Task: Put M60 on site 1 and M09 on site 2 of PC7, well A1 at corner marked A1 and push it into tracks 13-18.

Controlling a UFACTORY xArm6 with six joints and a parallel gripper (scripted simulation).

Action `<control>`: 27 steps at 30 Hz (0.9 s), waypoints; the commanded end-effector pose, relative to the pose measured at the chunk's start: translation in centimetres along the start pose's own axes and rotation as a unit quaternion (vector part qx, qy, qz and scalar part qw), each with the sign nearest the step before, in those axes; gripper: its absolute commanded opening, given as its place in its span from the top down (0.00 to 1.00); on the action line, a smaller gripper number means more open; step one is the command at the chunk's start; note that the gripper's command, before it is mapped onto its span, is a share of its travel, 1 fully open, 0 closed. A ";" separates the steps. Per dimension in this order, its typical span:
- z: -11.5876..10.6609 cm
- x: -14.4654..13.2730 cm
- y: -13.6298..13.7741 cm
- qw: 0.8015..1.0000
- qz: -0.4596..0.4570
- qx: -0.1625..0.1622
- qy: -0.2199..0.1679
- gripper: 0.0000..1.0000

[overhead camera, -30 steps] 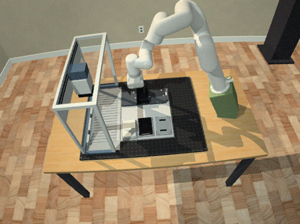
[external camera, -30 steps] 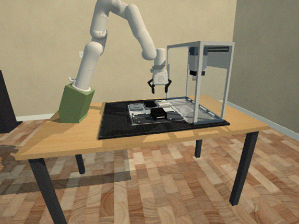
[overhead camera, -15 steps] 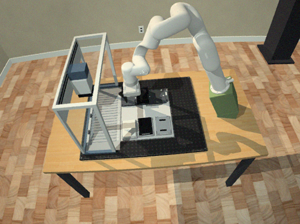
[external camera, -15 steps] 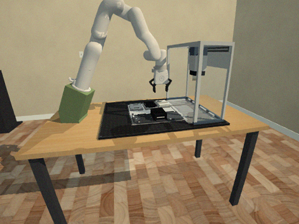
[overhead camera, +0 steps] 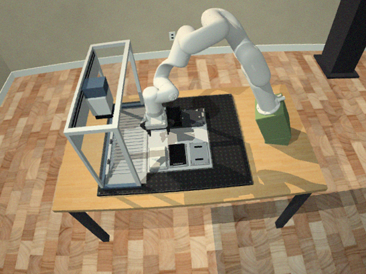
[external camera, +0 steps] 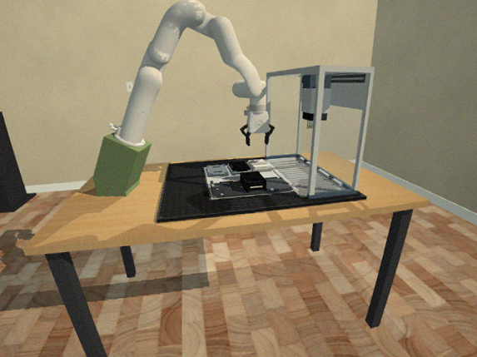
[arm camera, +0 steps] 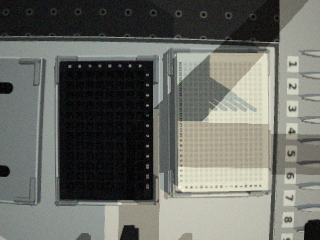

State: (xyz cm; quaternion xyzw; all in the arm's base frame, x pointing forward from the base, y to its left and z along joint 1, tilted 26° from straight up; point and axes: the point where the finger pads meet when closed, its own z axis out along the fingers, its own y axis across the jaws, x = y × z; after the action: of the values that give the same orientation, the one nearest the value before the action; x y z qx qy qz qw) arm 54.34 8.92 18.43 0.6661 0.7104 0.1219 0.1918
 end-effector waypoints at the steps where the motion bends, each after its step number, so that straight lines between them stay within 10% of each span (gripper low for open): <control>1: 0.1 1.7 0.9 1.000 0.000 -0.002 -0.001 0.00; 27: 0.6 6.4 2.9 1.000 0.001 -0.002 -0.001 0.00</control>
State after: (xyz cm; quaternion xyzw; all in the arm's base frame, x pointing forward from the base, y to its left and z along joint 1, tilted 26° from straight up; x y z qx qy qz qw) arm 56.84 15.42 18.19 0.6666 0.7099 0.1210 0.1925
